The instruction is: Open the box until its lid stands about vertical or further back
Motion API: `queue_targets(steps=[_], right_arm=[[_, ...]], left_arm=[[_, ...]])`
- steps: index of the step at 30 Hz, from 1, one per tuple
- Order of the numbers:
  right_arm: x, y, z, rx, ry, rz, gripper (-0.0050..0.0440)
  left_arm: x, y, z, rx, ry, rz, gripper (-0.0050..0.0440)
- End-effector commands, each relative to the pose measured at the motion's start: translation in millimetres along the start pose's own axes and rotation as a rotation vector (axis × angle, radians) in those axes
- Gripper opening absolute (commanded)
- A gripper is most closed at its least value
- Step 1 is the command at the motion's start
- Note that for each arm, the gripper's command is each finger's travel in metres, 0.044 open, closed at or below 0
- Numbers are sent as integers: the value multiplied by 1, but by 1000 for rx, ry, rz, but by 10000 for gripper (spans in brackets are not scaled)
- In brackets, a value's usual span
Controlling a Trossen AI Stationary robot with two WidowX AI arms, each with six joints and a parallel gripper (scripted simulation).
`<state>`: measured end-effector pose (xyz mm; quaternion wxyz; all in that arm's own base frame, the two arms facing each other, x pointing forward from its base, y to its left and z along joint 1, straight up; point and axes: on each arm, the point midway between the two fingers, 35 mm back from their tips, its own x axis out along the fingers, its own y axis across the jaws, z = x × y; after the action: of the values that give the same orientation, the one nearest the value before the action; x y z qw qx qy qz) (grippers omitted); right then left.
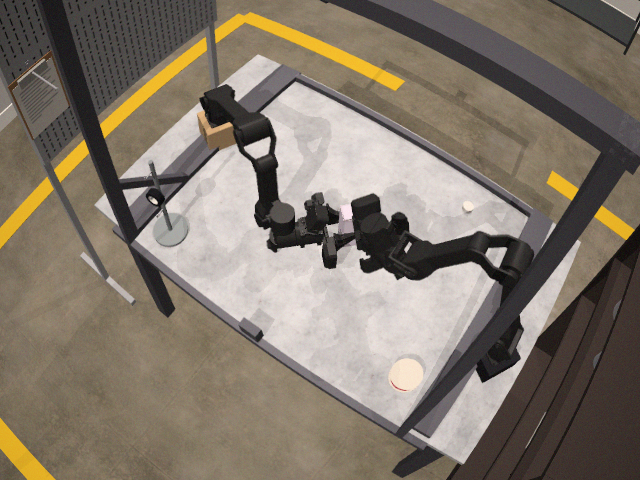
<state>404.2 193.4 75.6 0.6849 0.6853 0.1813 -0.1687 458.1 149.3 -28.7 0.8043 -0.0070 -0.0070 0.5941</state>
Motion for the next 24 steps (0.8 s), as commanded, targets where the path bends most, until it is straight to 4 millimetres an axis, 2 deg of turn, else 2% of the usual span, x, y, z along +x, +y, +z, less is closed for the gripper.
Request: queue_targets(steps=[1,24], right_arm=[[-1,8,0,12,13,18,50],[-7,9,2,12,12,17,50]], left_arm=[[1,-8,9,-9,-7,-22,221],[1,-8,9,-9,-7,-22,221]])
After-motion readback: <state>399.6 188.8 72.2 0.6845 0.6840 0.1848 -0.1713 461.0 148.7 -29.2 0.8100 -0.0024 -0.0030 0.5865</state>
